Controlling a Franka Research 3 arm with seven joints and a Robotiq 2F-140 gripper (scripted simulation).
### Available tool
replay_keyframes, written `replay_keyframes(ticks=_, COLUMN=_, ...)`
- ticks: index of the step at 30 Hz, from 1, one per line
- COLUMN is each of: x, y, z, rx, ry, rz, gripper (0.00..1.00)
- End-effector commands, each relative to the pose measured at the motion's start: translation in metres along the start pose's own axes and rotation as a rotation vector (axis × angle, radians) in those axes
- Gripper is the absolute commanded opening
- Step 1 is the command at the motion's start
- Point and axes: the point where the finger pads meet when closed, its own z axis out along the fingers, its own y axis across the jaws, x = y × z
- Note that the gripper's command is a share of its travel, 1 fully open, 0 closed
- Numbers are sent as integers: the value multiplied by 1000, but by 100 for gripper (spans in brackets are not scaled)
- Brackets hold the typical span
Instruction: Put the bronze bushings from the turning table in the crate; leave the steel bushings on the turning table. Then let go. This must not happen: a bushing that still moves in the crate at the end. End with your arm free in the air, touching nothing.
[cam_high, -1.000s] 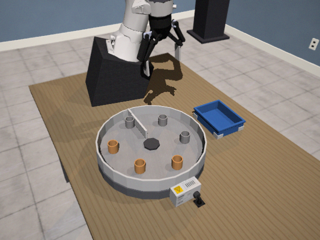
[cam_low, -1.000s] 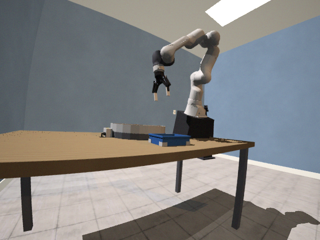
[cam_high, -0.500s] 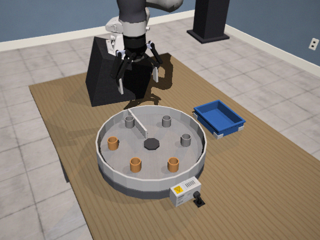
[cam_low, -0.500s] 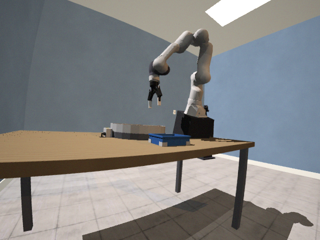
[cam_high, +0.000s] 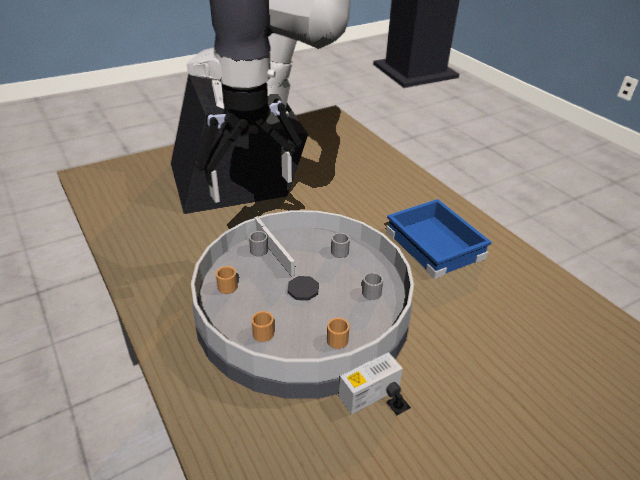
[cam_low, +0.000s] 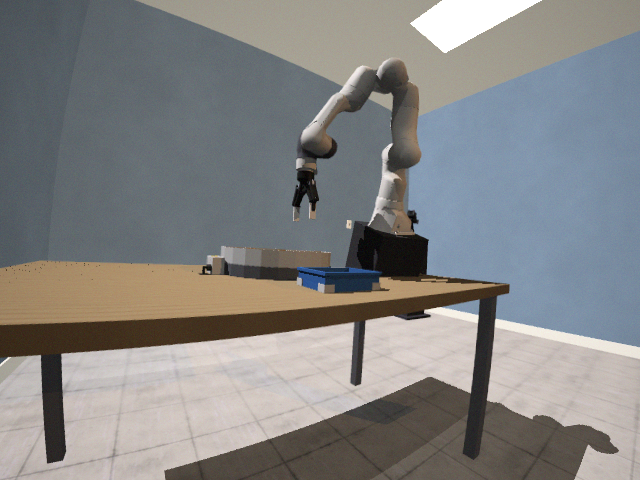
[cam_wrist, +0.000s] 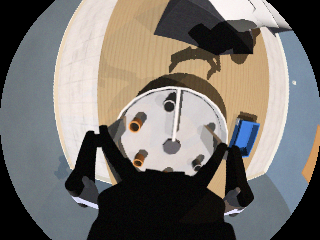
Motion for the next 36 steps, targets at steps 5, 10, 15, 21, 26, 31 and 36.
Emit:
replay_keyframes(ticks=5, x=-3, y=-3, z=-1, rx=8, ry=-11, rz=-36, gripper=100)
replay_keyframes(ticks=10, x=-3, y=-3, z=-1, rx=8, ry=-11, rz=-36, gripper=100)
replay_keyframes(ticks=15, x=-3, y=-3, z=-1, rx=8, ry=-11, rz=-36, gripper=100)
replay_keyframes(ticks=21, x=-3, y=-3, z=-1, rx=8, ry=-11, rz=-36, gripper=100)
replay_keyframes(ticks=26, x=-3, y=-3, z=-1, rx=8, ry=-11, rz=-36, gripper=7)
replay_keyframes(ticks=31, x=-3, y=-3, z=-1, rx=8, ry=-11, rz=-36, gripper=7)
replay_keyframes(ticks=36, x=-3, y=-3, z=-1, rx=8, ry=-11, rz=-36, gripper=7)
